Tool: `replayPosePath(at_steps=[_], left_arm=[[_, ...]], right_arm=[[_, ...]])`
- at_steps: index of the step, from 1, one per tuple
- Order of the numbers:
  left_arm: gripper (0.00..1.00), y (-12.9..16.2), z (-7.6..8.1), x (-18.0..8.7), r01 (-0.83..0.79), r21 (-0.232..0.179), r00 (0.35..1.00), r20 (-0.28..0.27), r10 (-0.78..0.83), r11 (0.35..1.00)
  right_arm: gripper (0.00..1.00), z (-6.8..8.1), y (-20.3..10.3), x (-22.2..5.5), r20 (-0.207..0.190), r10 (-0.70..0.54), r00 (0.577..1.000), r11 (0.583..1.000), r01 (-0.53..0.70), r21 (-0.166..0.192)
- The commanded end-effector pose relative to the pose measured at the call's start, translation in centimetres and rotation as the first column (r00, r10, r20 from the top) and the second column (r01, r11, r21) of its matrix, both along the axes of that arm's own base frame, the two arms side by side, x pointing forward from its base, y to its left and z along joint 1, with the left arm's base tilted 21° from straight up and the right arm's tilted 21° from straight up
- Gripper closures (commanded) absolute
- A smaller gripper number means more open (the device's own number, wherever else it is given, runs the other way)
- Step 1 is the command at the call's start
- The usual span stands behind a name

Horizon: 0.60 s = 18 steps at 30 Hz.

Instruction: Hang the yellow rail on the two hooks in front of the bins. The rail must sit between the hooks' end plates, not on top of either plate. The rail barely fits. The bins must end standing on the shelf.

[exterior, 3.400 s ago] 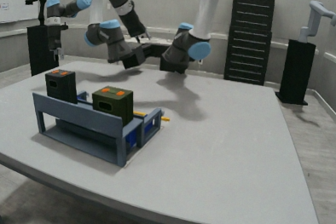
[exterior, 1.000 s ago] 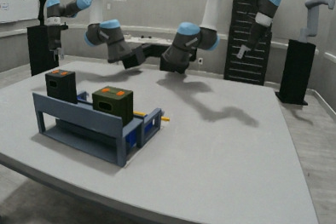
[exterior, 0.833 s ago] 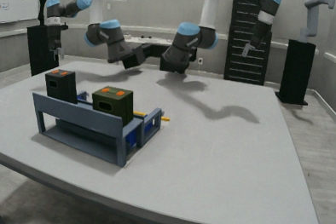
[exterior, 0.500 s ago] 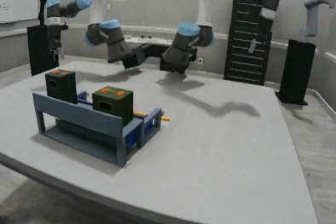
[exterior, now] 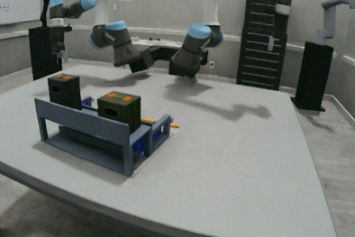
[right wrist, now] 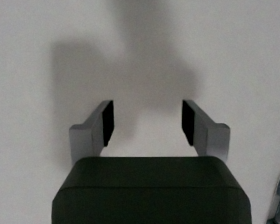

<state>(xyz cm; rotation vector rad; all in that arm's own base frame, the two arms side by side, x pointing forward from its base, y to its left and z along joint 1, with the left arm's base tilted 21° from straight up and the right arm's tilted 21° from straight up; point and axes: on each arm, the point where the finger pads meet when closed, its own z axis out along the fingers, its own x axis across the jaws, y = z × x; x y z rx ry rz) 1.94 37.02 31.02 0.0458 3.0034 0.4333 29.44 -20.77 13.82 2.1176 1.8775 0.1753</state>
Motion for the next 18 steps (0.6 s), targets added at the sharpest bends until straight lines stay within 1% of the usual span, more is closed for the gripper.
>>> replayPosePath(at_steps=[1, 11, 18], left_arm=[[0.0, 0.2, 0.6, -2.1, -0.028, 0.031, 1.0, 0.009, 0.028, 0.999], [0.0, 0.1, 1.1, -3.5, -0.051, 0.051, 0.999, 0.012, 0.05, 0.997], [0.0, 0.1, 1.2, -3.9, -0.058, 0.058, 0.998, 0.013, 0.058, 0.997]], right_arm=[[0.0, 0.0, 0.0, 0.0, 0.001, 0.0, 1.0, 1.0, 0.0, 0.0], [0.0, 0.0, 0.0, 0.0, 0.001, 0.0, 1.0, 1.0, 0.0, 0.0], [0.0, 0.0, 0.0, 0.0, 0.001, 0.0, 1.0, 1.0, 0.0, 0.0]])
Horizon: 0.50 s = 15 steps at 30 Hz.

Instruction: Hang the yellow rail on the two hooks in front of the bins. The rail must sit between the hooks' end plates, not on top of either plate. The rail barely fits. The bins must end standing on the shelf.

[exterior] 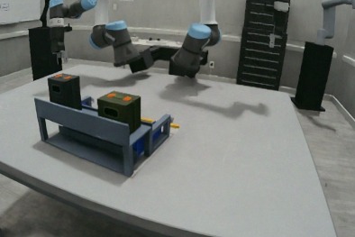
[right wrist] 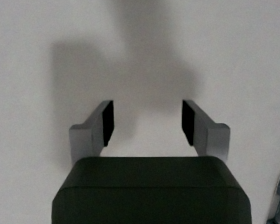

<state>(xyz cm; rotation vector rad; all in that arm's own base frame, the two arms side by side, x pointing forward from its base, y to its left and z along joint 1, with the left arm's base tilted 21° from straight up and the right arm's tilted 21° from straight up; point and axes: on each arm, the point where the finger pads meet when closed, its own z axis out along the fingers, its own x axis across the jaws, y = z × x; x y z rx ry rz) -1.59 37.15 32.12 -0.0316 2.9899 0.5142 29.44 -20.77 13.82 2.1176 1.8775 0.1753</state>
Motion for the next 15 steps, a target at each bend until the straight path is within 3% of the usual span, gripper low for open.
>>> replayPosePath(at_steps=[1, 15], left_arm=[[0.0, -0.03, 0.11, -0.43, -0.006, 0.007, 1.0, 0.002, 0.006, 1.0], [0.0, -0.03, 0.12, -0.48, -0.006, 0.008, 1.0, 0.002, 0.006, 1.0]], right_arm=[[0.0, 0.04, 0.0, 0.03, 0.001, 0.0, 1.0, 1.0, 0.0, 0.0], [0.0, -0.05, 0.14, 0.08, -0.001, 0.005, 1.0, 1.0, -0.005, -0.001]])
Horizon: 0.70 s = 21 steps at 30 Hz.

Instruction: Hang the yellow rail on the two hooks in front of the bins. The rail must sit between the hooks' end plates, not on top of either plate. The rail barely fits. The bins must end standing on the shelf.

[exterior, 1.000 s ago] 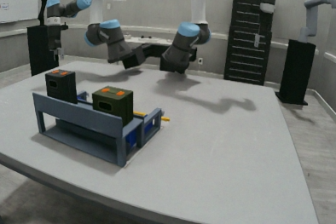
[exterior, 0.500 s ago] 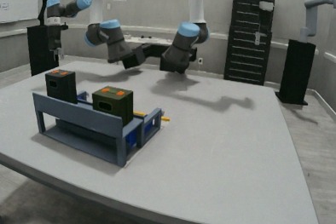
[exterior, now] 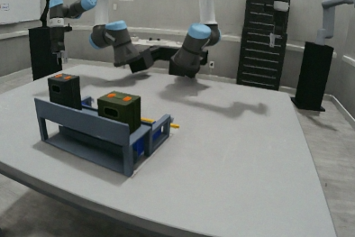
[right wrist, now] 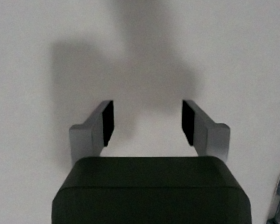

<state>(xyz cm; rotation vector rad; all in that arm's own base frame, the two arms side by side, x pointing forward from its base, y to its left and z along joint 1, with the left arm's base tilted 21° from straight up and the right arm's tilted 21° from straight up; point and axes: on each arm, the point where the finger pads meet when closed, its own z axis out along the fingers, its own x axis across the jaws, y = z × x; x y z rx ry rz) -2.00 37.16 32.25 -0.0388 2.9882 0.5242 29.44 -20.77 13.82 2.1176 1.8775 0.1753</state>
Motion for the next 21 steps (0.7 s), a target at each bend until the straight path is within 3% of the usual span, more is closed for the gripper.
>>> replayPosePath(at_steps=[1, 21], left_arm=[[0.0, 0.0, 0.0, -0.1, -0.001, 0.002, 1.0, 0.001, 0.001, 1.0], [0.0, 0.0, 0.0, -0.1, -0.001, 0.002, 1.0, 0.001, 0.001, 1.0]], right_arm=[[0.0, -0.1, 0.2, 0.1, -0.002, 0.006, 1.0, 1.0, -0.006, -0.002], [0.0, -2.1, 3.9, 1.3, -0.053, 0.131, 0.99, 0.99, -0.133, -0.036]])
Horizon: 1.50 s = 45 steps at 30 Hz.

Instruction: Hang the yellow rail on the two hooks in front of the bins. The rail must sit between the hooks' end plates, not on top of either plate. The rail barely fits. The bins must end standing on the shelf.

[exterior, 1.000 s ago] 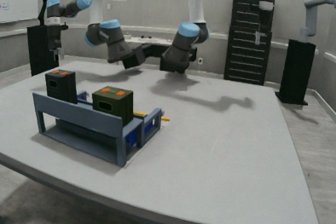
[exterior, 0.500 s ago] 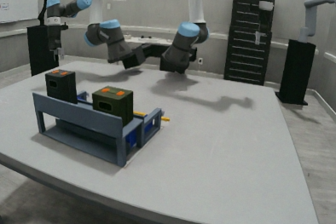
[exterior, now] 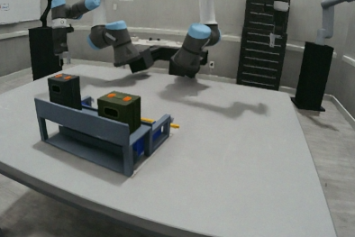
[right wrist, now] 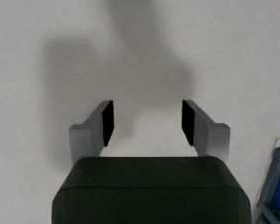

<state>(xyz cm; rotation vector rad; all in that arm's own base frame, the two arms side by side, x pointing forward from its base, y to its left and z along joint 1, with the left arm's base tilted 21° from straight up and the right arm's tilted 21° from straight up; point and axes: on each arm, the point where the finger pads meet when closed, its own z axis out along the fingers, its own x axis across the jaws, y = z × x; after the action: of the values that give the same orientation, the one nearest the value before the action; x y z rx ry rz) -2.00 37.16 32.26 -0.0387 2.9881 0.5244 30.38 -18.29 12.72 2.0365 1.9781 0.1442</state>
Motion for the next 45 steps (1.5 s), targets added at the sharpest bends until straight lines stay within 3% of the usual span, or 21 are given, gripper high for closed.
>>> replayPosePath(at_steps=[1, 9, 16, 18, 22, 30, 32, 35, 39, 40, 42, 43, 45], left_arm=[[0.0, 0.0, 0.0, -0.1, -0.001, 0.001, 1.0, 0.001, 0.001, 1.0], [0.0, 0.0, 0.0, -0.1, -0.001, 0.001, 1.0, 0.001, 0.001, 1.0], [0.0, 0.0, 0.0, -0.1, -0.001, 0.001, 1.0, 0.001, 0.001, 1.0], [0.0, 0.0, 0.0, -0.1, -0.001, 0.001, 1.0, 0.001, 0.001, 1.0], [0.0, 0.0, 0.0, -0.1, -0.001, 0.001, 1.0, 0.001, 0.001, 1.0], [0.0, 0.0, 0.0, -0.1, -0.001, 0.001, 1.0, 0.001, 0.001, 1.0], [0.0, 0.0, 0.0, -0.1, -0.001, 0.001, 1.0, 0.001, 0.001, 1.0], [0.0, 0.0, 0.0, -0.1, -0.001, 0.001, 1.0, 0.001, 0.001, 1.0], [0.0, 0.0, 0.0, -0.1, -0.001, 0.001, 1.0, 0.001, 0.001, 1.0], [0.0, 0.0, 0.0, -0.1, -0.001, 0.001, 1.0, 0.001, 0.001, 1.0], [0.0, 0.0, 0.0, -0.1, -0.001, 0.001, 1.0, 0.001, 0.001, 1.0], [0.0, 0.0, 0.0, -0.1, -0.001, 0.001, 1.0, 0.001, 0.001, 1.0], [0.0, 0.0, 0.0, -0.1, -0.001, 0.001, 1.0, 0.001, 0.001, 1.0]], right_arm=[[0.0, -1.0, 1.5, 0.4, -0.023, 0.047, 0.999, 0.999, -0.047, -0.017], [0.0, -3.0, 5.6, 2.0, -0.078, 0.188, 0.979, 0.98, -0.192, -0.056], [0.0, -5.3, 11.0, 4.2, -0.15, 0.356, 0.922, 0.924, -0.371, -0.091], [0.0, -5.3, 11.0, 4.2, -0.15, 0.356, 0.922, 0.924, -0.371, -0.091], [0.0, -7.1, 14.9, 5.7, -0.207, 0.468, 0.859, 0.862, -0.495, -0.107], [0.0, -9.1, 19.0, 7.2, -0.269, 0.571, 0.776, 0.78, -0.615, -0.115], [0.0, -10.1, 21.0, 7.8, -0.299, 0.616, 0.729, 0.735, -0.668, -0.116], [0.0, -10.1, 21.0, 7.8, -0.299, 0.616, 0.729, 0.735, -0.668, -0.116], [0.0, -12.0, 24.8, 9.2, -0.356, 0.691, 0.629, 0.637, -0.763, -0.111], [0.0, -12.0, 24.8, 9.2, -0.356, 0.691, 0.629, 0.637, -0.763, -0.111], [0.0, -12.9, 26.7, 10.0, -0.384, 0.723, 0.574, 0.583, -0.805, -0.105], [0.0, -12.9, 26.7, 10.0, -0.384, 0.723, 0.574, 0.583, -0.805, -0.105], [0.0, -13.8, 28.6, 10.6, -0.41, 0.75, 0.519, 0.53, -0.843, -0.098]])
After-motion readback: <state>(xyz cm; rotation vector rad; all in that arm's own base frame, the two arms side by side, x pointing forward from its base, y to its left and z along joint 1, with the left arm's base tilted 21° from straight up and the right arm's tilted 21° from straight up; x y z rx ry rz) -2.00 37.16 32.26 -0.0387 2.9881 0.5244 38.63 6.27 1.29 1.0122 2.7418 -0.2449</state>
